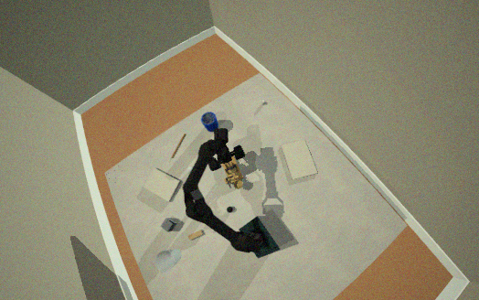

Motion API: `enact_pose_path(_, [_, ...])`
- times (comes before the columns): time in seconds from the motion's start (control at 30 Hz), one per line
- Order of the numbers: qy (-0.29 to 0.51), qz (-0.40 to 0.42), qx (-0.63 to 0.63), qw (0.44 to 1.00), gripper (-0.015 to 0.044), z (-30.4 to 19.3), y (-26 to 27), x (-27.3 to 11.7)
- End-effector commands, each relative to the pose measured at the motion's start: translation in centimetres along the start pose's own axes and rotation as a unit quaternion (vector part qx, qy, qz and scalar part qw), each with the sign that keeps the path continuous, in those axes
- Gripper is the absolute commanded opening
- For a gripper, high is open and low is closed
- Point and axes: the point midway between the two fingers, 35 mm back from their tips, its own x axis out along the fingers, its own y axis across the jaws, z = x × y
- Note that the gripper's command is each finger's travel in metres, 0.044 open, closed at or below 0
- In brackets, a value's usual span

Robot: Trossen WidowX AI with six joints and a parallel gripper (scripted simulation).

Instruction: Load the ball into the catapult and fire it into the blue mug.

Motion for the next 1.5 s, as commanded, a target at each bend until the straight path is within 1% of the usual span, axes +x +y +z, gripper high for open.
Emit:
enact_pose_path(0.0, [0.003,0.003,0.004,1.000,0.0440,-0.2,0.0,0.9])
enact_pose_path(0.47, [0.003,0.003,0.004,1.000,0.0440,-0.3,0.1,2.5])
enact_pose_path(0.83, [0.001,0.001,0.000,1.000,0.0151,-0.1,0.1,2.2])
enact_pose_path(1.03, [0.001,0.001,0.000,1.000,0.0111,-0.1,0.1,2.2])
enact_pose_path(1.1, [0.001,0.001,0.000,1.000,0.0059,-0.1,0.1,1.1])
enact_pose_path(1.17, [0.001,0.000,0.000,1.000,0.0006,-0.1,0.0,-1.6])
enact_pose_path(1.23, [0.001,0.000,0.000,1.000,0.0000,-0.1,0.0,-2.8])
enact_pose_path(1.47, [0.002,0.000,0.002,1.000,0.0000,-0.1,0.0,-2.3])
